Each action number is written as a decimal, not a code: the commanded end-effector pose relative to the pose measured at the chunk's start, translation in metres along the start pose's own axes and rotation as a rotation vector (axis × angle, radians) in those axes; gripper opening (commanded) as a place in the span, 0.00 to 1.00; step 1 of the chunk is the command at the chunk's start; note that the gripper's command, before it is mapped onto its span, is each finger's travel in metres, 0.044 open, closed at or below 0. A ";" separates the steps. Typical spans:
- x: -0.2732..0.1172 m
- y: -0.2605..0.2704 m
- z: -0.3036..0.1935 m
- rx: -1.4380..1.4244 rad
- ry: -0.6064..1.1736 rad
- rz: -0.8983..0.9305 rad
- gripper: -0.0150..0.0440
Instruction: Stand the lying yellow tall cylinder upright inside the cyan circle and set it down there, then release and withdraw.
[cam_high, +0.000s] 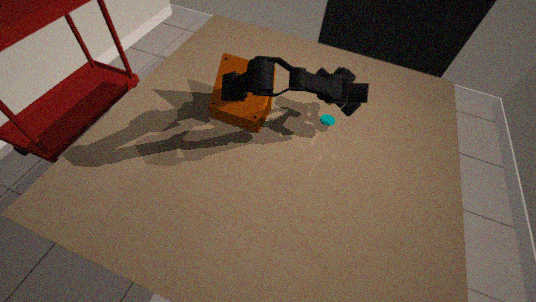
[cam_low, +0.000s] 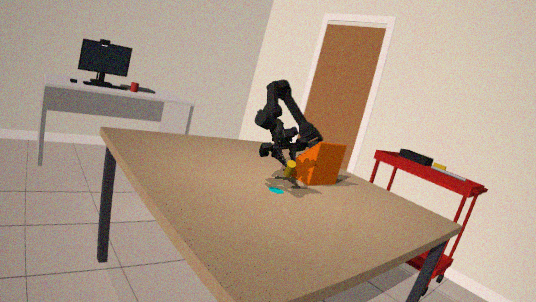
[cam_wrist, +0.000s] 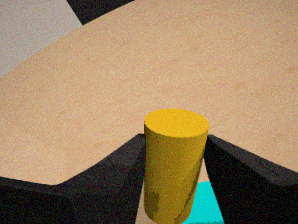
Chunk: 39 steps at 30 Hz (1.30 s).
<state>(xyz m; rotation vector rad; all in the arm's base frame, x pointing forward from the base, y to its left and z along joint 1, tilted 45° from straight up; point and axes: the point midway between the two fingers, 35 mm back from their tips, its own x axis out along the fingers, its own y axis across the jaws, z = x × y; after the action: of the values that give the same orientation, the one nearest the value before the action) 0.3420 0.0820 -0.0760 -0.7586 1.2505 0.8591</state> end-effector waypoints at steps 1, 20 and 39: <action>-0.002 0.000 0.003 -0.014 -0.032 -0.002 0.43; -0.009 -0.001 0.002 -0.049 -0.161 -0.019 0.43; -0.018 -0.001 0.001 -0.094 -0.286 -0.050 0.43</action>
<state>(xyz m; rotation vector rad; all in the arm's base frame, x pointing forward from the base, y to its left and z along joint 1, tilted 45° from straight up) 0.3408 0.0779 -0.0613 -0.7078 0.9697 0.9426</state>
